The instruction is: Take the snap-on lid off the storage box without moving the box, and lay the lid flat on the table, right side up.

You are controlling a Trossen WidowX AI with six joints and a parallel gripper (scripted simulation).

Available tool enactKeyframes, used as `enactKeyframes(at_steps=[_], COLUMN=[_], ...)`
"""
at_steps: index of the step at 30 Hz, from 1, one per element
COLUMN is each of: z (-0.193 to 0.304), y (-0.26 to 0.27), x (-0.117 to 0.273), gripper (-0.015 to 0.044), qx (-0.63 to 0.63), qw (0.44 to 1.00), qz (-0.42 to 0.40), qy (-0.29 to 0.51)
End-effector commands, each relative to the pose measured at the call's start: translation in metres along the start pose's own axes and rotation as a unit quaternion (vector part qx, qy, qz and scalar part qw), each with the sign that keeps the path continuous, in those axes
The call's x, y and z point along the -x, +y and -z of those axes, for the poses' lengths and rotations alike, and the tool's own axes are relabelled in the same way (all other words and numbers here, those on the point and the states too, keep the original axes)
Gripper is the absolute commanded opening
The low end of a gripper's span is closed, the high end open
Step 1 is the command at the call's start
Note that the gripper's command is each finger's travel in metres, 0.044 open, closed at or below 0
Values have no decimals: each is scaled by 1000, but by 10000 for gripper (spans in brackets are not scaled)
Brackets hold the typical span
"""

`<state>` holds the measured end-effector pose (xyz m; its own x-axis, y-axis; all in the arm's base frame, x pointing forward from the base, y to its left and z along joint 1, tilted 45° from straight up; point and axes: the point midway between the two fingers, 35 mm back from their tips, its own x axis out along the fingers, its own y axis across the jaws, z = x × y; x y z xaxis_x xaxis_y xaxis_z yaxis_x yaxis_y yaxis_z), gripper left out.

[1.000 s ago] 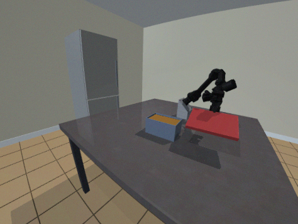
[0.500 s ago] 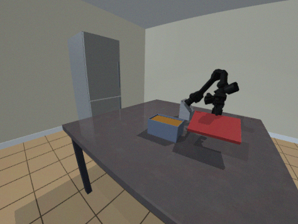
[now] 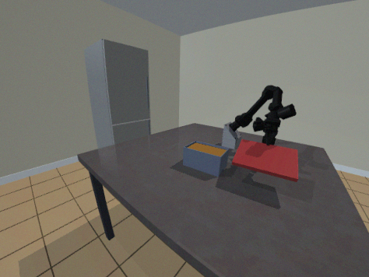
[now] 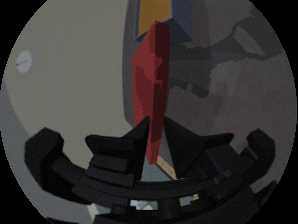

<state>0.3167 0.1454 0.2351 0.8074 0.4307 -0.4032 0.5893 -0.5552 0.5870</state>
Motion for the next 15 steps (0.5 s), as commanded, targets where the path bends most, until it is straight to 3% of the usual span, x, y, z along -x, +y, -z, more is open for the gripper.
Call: enactKeyframes(at_steps=[1,15], z=[0,0], y=[0,-8], x=[-2,-9], gripper=[0,0], qx=[-3,-3], qw=[1000,1000], qz=[-6,-6], qy=[-1,-1])
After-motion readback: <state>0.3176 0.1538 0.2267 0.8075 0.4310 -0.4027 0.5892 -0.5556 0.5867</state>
